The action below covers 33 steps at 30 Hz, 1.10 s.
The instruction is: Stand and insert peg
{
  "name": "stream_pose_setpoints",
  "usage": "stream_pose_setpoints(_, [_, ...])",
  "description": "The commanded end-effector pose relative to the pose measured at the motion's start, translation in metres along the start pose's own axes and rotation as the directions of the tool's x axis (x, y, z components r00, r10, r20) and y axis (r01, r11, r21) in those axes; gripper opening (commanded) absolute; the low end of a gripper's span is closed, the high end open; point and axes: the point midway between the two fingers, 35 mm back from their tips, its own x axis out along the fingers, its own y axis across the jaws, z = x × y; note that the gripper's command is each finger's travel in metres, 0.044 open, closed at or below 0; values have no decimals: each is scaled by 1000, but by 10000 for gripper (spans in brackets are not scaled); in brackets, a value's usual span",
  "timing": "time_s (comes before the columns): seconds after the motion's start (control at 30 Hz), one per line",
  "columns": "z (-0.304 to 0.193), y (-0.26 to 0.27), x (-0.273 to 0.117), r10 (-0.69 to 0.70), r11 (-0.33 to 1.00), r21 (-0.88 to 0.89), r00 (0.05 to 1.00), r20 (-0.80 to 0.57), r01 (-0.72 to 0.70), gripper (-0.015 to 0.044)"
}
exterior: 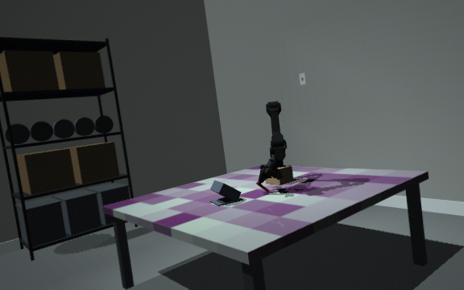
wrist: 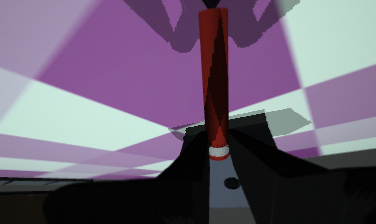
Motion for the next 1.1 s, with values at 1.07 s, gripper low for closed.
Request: stream_pose_setpoints(1.07, [17, 3, -18, 4, 1000, -6, 954, -298, -7, 49])
